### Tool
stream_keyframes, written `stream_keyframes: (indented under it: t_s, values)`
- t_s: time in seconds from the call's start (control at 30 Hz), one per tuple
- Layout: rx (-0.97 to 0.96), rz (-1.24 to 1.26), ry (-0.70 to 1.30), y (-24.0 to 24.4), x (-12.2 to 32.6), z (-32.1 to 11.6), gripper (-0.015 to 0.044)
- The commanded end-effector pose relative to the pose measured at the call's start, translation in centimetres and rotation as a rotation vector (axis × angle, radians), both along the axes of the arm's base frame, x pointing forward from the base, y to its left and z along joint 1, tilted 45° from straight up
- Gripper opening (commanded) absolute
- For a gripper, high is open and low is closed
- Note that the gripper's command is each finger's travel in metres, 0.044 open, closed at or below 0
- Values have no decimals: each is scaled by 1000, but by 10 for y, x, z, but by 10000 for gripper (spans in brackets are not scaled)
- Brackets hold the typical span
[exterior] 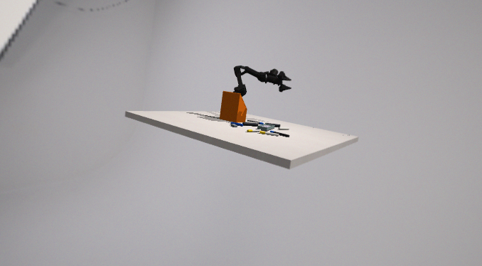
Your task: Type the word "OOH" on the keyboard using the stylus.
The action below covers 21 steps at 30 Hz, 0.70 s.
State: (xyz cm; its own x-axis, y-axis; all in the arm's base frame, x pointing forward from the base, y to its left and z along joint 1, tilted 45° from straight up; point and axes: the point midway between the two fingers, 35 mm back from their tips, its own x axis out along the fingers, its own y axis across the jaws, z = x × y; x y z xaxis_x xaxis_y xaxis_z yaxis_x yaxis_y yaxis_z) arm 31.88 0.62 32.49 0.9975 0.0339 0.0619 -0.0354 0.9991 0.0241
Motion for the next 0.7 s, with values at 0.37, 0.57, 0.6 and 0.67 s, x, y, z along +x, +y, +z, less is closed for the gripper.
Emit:
stream_keyframes:
  t_s: [0.37, 0.57, 0.6, 0.67]
  values:
    - [-11, 256, 625, 15, 67, -157, 125]
    - [126, 400, 949, 19, 66, -248, 0]
    - [159, 420, 998, 20, 63, -262, 0]
    - [227, 462, 1091, 22, 57, -287, 0]
